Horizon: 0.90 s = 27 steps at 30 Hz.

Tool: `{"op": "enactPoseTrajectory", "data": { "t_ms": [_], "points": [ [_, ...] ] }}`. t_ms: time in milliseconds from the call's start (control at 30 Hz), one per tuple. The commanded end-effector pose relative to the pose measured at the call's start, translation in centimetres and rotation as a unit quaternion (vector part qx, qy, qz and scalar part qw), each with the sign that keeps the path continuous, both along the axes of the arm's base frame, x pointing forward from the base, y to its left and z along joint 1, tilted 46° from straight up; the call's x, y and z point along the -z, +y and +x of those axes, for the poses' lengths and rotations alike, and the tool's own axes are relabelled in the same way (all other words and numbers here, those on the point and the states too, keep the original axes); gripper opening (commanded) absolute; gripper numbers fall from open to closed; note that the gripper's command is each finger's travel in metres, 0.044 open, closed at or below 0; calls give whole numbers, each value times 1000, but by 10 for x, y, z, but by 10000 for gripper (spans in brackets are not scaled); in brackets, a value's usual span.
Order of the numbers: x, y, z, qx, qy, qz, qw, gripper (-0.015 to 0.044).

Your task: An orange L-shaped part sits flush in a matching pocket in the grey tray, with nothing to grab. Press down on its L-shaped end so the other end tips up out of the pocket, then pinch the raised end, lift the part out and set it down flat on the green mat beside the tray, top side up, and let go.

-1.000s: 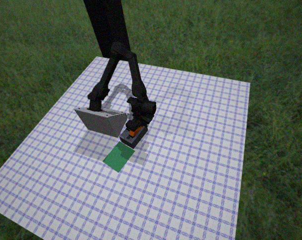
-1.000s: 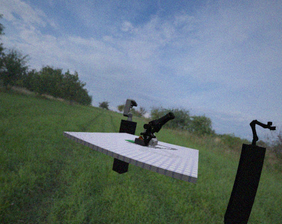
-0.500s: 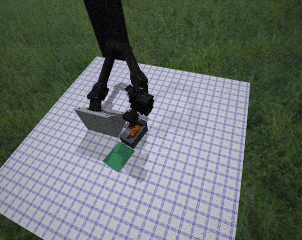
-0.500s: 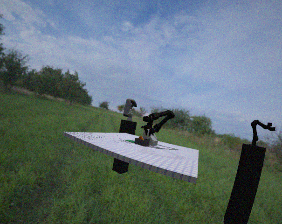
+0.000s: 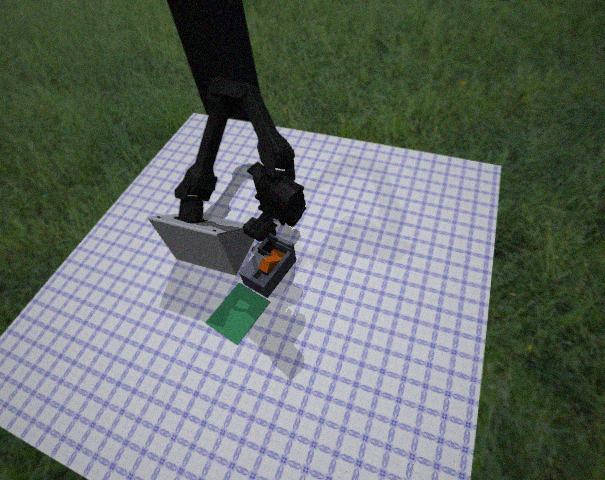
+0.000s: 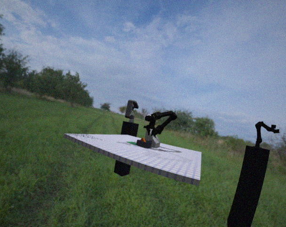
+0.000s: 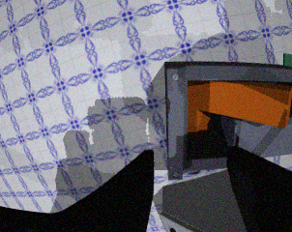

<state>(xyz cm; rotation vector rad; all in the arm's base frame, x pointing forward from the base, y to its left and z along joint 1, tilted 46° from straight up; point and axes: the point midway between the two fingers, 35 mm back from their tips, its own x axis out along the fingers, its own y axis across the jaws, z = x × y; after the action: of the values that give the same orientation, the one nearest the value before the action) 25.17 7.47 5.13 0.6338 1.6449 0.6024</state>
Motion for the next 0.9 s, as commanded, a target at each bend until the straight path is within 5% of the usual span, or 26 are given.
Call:
{"op": "enactPoseTrajectory", "data": {
  "t_ms": [0, 400, 467, 533, 867],
  "points": [
    [0, 0, 0, 2, 2, 0, 1000, 180],
    [0, 0, 0, 2, 2, 0, 1000, 180],
    [2, -1, 0, -12, -12, 2, 1000, 233],
    [5, -5, 1, -44, -43, 8, 998, 280],
    [32, -35, 4, -322, -311, 61, 892, 280]
  ]
}}
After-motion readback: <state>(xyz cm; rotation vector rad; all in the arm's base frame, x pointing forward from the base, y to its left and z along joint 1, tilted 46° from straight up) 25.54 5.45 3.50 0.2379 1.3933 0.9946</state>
